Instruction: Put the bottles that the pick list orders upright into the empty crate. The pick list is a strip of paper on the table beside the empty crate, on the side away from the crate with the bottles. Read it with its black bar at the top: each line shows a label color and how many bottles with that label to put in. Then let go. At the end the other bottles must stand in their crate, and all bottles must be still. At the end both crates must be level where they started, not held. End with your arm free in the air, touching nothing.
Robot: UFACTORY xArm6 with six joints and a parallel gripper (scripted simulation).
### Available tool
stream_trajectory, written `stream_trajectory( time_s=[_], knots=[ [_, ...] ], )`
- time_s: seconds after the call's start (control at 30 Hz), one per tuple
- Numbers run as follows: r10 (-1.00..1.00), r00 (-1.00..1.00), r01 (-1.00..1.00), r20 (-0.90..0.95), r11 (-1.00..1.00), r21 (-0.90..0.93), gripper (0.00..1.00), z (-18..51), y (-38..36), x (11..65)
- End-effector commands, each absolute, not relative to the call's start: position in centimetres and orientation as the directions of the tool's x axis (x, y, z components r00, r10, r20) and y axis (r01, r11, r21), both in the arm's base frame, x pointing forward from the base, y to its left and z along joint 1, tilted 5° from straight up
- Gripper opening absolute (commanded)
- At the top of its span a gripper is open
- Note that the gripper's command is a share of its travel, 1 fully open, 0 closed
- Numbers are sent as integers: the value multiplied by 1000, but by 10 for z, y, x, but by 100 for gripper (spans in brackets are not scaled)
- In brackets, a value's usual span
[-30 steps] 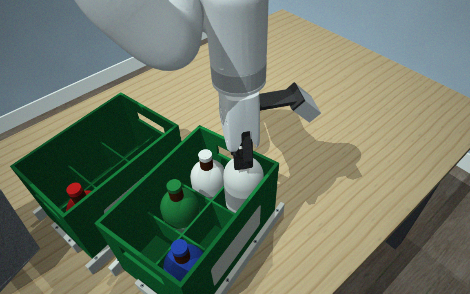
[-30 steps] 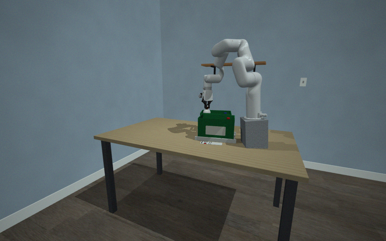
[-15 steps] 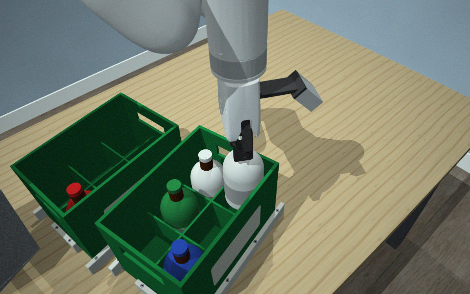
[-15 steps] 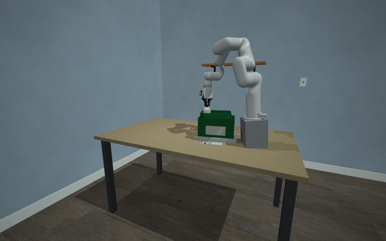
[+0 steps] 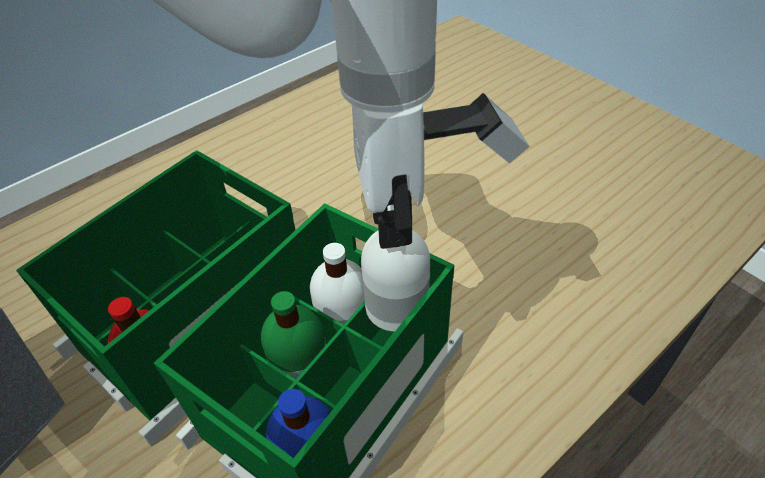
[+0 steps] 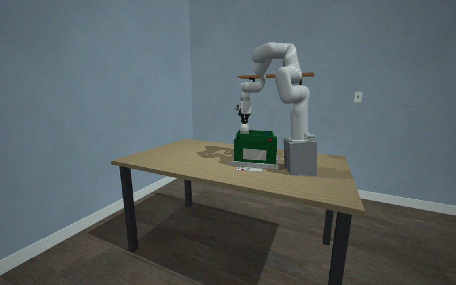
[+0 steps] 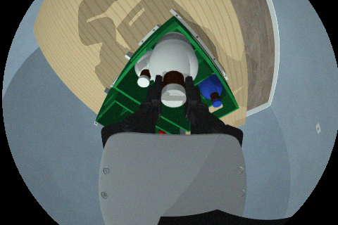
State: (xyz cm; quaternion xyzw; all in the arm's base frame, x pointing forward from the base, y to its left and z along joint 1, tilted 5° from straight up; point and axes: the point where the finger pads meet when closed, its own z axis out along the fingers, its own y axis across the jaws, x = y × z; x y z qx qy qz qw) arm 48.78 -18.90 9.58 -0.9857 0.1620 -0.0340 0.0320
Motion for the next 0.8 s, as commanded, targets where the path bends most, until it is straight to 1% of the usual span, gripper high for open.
stream_trajectory(
  time_s=[0.0,0.77],
  knots=[
    [-322,945,-317,62,-946,-74,0,105,-190,489],
    [-322,945,-317,62,-946,-74,0,136,-192,486]
  ],
)
